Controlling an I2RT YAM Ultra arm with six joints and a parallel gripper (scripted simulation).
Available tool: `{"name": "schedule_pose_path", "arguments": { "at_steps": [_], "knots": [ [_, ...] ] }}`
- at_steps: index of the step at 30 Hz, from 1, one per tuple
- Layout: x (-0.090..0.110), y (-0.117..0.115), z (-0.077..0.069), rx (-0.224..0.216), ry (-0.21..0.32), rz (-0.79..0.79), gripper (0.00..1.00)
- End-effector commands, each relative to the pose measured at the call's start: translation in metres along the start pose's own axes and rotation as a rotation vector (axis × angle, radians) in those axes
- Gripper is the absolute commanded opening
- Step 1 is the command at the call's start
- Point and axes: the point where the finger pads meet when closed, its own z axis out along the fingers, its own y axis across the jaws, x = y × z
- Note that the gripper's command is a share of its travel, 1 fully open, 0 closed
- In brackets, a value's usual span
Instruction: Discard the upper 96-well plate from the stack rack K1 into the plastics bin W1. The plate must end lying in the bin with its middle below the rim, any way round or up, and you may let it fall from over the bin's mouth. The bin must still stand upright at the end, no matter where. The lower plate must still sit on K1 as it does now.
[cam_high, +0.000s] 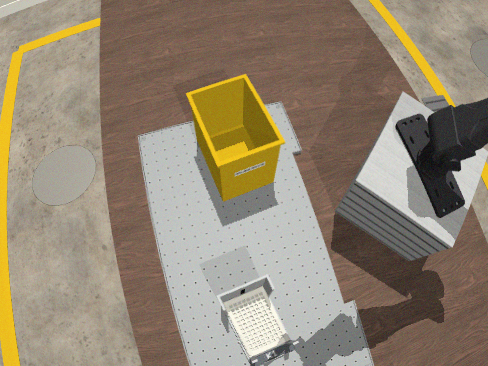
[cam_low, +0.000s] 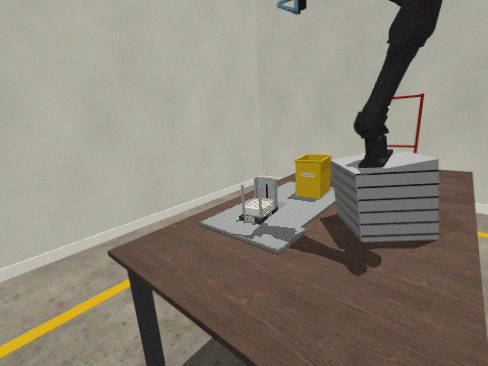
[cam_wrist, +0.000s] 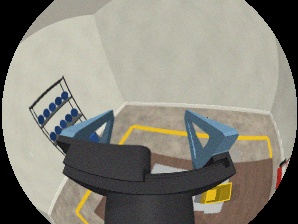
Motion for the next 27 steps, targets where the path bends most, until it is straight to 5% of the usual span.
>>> {"name": "schedule_pose_path", "arguments": {
  "at_steps": [1,17,27],
  "knots": [
    [-0.002,0.002,-0.001,-0.002,-0.006,-0.006,1.0],
    [-0.002,0.002,-0.001,-0.002,-0.006,-0.006,1.0],
    [0.021,-0.027,0.027,0.041,0.074,0.207,1.0]
  ]
}}
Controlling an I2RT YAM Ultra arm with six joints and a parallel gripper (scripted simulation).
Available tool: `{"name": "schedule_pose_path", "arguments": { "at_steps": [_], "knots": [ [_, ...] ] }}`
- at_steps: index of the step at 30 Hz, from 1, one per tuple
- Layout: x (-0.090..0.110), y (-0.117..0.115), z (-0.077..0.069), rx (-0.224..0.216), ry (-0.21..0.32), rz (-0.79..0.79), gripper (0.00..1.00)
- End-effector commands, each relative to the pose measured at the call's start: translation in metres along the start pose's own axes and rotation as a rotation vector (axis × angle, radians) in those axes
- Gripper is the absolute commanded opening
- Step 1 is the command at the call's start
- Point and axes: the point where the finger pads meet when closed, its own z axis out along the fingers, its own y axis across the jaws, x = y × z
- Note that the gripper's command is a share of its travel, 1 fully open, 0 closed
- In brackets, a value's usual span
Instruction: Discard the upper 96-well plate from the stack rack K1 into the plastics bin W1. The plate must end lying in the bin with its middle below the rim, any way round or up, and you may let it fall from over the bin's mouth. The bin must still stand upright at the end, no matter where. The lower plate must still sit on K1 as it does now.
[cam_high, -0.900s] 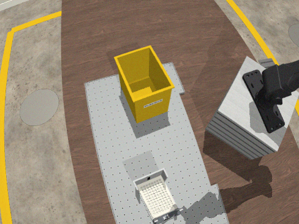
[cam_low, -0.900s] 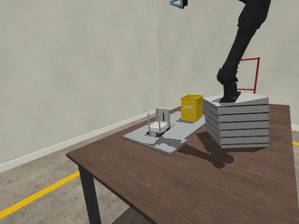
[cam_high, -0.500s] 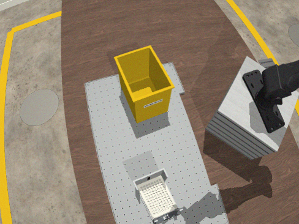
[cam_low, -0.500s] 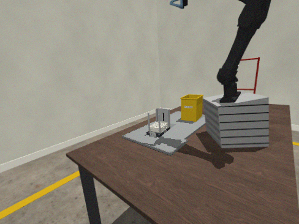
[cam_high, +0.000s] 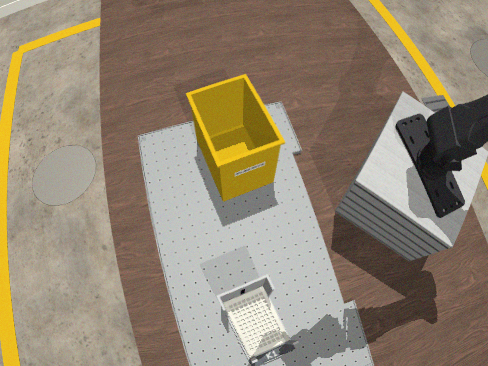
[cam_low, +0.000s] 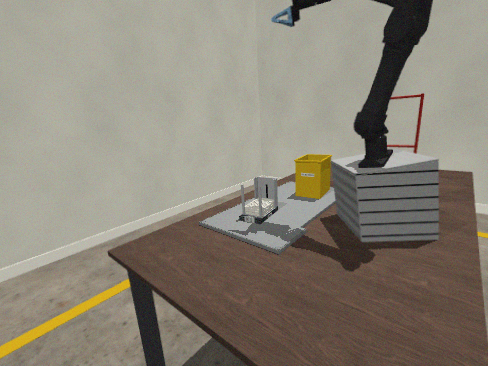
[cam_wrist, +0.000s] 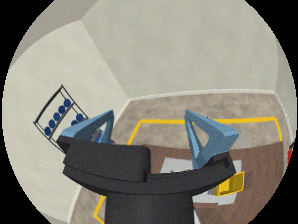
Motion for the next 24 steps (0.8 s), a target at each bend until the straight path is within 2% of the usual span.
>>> {"name": "schedule_pose_path", "arguments": {
  "at_steps": [1,3,5,7,12,15,20,24],
  "knots": [
    [0.002,-0.004,0.004,0.022,0.012,0.075,1.0],
    [0.007,-0.011,0.01,0.036,0.037,0.135,1.0],
    [0.011,-0.017,0.016,0.037,0.038,0.138,1.0],
    [0.011,-0.017,0.016,0.037,0.038,0.138,1.0],
    [0.025,-0.031,0.031,0.083,0.103,0.284,1.0],
    [0.033,-0.04,0.04,0.083,0.103,0.284,1.0],
    [0.049,-0.052,0.055,0.138,0.169,0.423,1.0],
    [0.055,-0.057,0.06,0.138,0.169,0.423,1.0]
  ]
}}
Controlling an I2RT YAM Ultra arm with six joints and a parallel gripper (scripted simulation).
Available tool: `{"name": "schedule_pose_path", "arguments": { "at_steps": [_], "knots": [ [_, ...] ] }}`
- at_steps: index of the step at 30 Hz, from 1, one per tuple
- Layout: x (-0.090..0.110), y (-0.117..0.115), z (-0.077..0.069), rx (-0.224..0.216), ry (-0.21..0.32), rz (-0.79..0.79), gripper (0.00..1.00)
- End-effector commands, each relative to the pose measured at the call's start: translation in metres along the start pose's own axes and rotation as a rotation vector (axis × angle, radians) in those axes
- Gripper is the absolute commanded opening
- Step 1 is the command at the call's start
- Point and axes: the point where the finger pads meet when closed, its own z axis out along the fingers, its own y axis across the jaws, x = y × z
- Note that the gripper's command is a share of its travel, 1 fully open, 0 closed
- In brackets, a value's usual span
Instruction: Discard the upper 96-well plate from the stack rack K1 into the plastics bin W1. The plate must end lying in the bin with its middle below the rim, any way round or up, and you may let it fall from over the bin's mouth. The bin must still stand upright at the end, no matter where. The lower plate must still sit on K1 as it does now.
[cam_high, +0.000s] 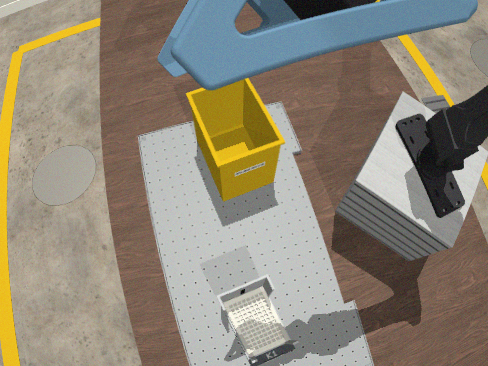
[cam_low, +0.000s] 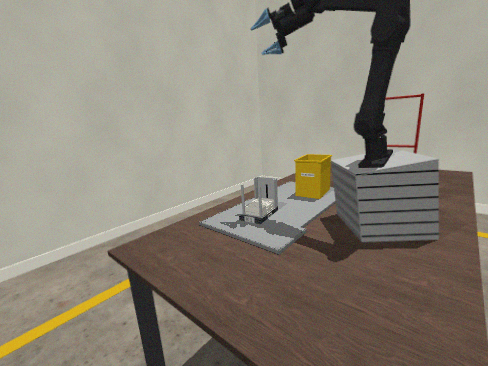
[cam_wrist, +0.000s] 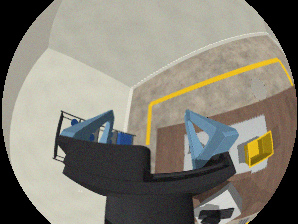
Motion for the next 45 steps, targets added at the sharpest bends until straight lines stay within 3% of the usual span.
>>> {"name": "schedule_pose_path", "arguments": {
  "at_steps": [1,5,9,14,17,22,27,31,35,39,44,45],
  "knots": [
    [-0.002,0.001,0.0,0.011,-0.006,0.034,1.0],
    [0.006,-0.011,0.014,0.063,0.042,0.138,1.0],
    [0.013,-0.023,0.028,0.062,0.042,0.138,1.0],
    [0.025,-0.037,0.045,0.137,0.101,0.261,1.0],
    [0.028,-0.04,0.048,0.137,0.101,0.261,1.0],
    [0.042,-0.055,0.063,0.22,0.155,0.375,1.0],
    [0.055,-0.069,0.078,0.22,0.155,0.375,1.0],
    [0.068,-0.08,0.088,0.303,0.199,0.47,1.0],
    [0.075,-0.085,0.094,0.312,0.203,0.48,1.0],
    [0.089,-0.096,0.103,0.405,0.242,0.567,1.0],
    [0.106,-0.109,0.115,0.412,0.245,0.574,1.0],
    [0.11,-0.112,0.116,0.437,0.254,0.594,1.0]
  ]
}}
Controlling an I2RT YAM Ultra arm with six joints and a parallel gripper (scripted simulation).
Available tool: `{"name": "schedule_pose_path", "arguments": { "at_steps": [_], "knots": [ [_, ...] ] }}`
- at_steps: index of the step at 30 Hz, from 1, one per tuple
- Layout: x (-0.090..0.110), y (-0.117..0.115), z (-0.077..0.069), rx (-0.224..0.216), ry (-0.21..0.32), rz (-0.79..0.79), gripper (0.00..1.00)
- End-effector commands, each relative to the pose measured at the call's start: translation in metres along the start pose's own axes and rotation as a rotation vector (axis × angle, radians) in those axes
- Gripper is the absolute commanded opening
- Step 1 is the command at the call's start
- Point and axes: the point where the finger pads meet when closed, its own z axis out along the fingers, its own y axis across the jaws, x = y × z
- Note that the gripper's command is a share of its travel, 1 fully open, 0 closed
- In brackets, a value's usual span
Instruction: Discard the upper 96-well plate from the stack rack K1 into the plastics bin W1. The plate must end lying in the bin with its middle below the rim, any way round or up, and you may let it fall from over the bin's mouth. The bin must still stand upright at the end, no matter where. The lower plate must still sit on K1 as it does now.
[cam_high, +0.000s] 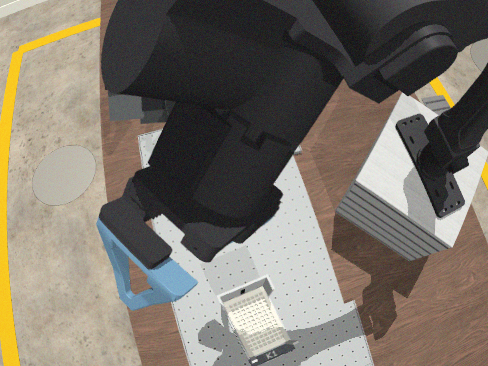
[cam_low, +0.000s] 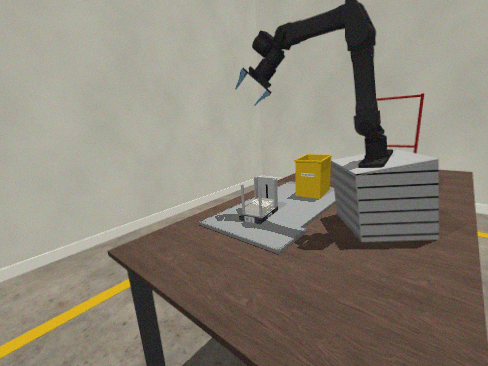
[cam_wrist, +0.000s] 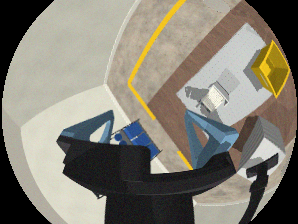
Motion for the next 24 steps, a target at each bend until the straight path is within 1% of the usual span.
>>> {"name": "schedule_pose_path", "arguments": {
  "at_steps": [1,3,4,6,9,13,17,21,23,24],
  "knots": [
    [0.0,0.0,0.005,0.023,-0.014,0.043,1.0],
    [0.002,-0.006,0.013,0.072,-0.003,0.087,1.0],
    [0.004,-0.009,0.017,0.077,-0.002,0.091,1.0],
    [0.004,-0.009,0.017,0.077,-0.002,0.091,1.0],
    [0.007,-0.017,0.028,0.077,-0.002,0.091,1.0],
    [0.014,-0.03,0.042,0.182,0.01,0.172,1.0],
    [0.02,-0.042,0.057,0.184,0.011,0.174,1.0],
    [0.028,-0.056,0.069,0.293,0.011,0.249,1.0],
    [0.028,-0.056,0.069,0.293,0.011,0.249,1.0],
    [0.029,-0.059,0.073,0.293,0.011,0.249,1.0]
  ]
}}
